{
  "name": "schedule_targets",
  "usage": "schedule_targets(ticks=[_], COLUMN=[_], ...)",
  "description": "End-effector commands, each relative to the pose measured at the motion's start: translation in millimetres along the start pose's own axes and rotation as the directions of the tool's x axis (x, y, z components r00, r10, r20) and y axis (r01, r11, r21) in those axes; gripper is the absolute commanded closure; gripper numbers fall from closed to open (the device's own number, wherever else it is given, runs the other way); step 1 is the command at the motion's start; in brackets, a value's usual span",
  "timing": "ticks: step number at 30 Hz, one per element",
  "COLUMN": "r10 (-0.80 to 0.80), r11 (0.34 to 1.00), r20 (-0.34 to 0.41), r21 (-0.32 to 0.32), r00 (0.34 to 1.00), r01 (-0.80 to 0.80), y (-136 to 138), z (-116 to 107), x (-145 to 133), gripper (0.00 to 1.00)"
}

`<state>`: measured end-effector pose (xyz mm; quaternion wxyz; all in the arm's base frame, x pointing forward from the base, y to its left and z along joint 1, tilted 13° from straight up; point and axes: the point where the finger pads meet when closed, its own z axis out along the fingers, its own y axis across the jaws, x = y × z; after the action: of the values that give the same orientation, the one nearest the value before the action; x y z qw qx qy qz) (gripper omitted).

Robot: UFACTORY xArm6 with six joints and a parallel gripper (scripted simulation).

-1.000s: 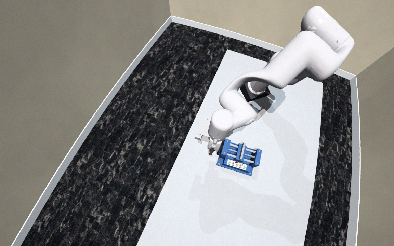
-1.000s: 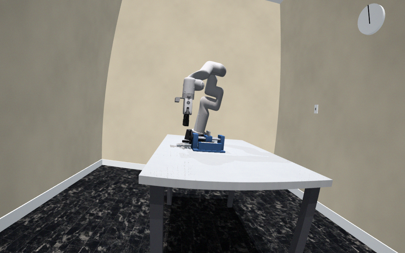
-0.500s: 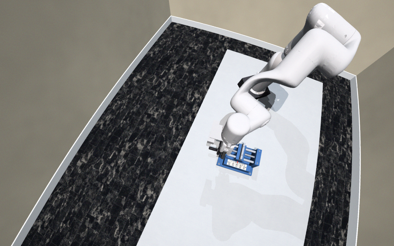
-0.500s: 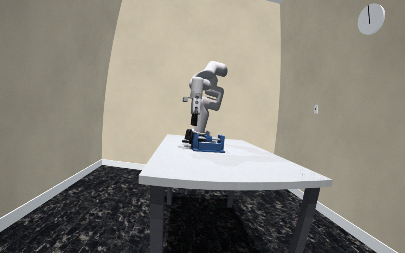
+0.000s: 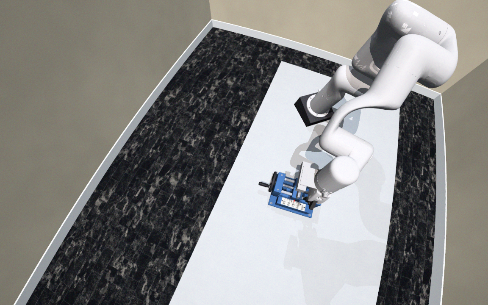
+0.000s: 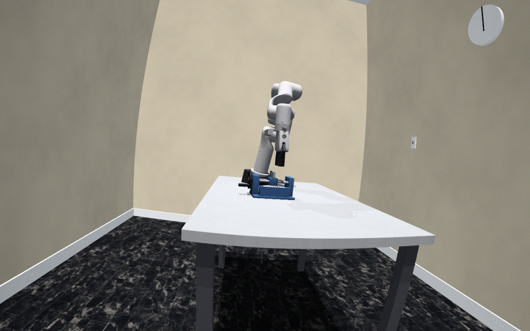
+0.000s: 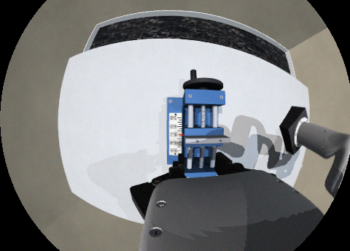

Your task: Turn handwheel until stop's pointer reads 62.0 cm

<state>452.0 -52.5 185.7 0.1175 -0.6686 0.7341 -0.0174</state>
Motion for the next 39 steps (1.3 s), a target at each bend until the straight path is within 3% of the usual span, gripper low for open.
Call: schedule_targets(ticks=[1,39], r10=[0.004,0.004], r11=[1.0,1.0], r20=[-0.009,-0.009], r21=[0.003,0.003], r00=[1.0,1.0], r01=[-0.004,-0.004], y=[-4.4,-4.6], z=[-1.2,-1.1], x=[-37.2,-42.3], gripper=[0.43,0.43])
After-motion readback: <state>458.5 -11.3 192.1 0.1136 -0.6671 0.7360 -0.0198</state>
